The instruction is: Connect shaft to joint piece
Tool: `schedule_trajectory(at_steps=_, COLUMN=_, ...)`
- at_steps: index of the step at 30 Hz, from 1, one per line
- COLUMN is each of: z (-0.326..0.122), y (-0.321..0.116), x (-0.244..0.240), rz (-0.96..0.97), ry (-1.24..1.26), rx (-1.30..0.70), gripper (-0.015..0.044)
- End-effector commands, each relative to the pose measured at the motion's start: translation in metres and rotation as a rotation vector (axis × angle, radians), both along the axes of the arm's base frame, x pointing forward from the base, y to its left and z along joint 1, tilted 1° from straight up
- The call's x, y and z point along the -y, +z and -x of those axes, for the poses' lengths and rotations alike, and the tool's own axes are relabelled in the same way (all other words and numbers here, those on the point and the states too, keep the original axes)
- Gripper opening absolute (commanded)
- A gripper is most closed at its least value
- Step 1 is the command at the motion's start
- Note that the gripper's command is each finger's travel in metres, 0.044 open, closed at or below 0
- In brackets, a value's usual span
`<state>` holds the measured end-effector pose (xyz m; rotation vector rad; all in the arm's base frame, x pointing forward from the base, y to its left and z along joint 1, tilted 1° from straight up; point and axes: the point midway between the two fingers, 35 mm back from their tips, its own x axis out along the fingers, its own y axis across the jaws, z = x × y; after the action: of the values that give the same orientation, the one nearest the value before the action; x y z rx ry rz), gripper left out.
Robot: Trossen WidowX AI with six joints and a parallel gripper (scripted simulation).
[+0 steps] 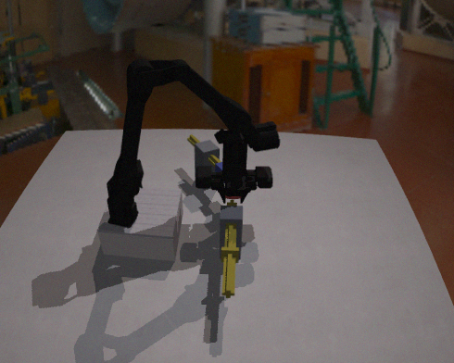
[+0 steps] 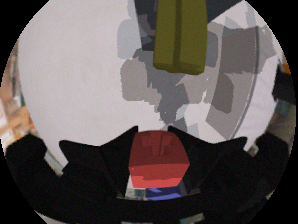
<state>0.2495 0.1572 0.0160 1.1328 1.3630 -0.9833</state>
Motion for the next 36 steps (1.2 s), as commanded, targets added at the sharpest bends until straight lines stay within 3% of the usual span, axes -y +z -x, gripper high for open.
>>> schedule_trajectory(at_steps=1, z=0.0015, y=0.0032, x=0.0008, rz=0.066, ry=-0.037, rx=0.012, gripper=0.0000)
schedule_trajectory(at_steps=23, z=0.0017, y=0.0051, x=0.0012, rz=0.092, ry=-0.051, rx=0.021, gripper=0.0000)
schedule_trajectory(at_steps=28, z=0.0017, y=0.0051, x=0.0012, rz=0.092, ry=-0.051, rx=0.021, gripper=0.0131)
schedule_trajectory(at_steps=31, z=0.0017, y=0.0051, x=0.0012, rz=0.092, ry=-0.051, rx=0.021, gripper=0.0147)
schedule_trajectory(at_steps=36, z=0.0017, y=0.0051, x=0.0012, rz=0.092, ry=-0.051, rx=0.021, gripper=0.0278)
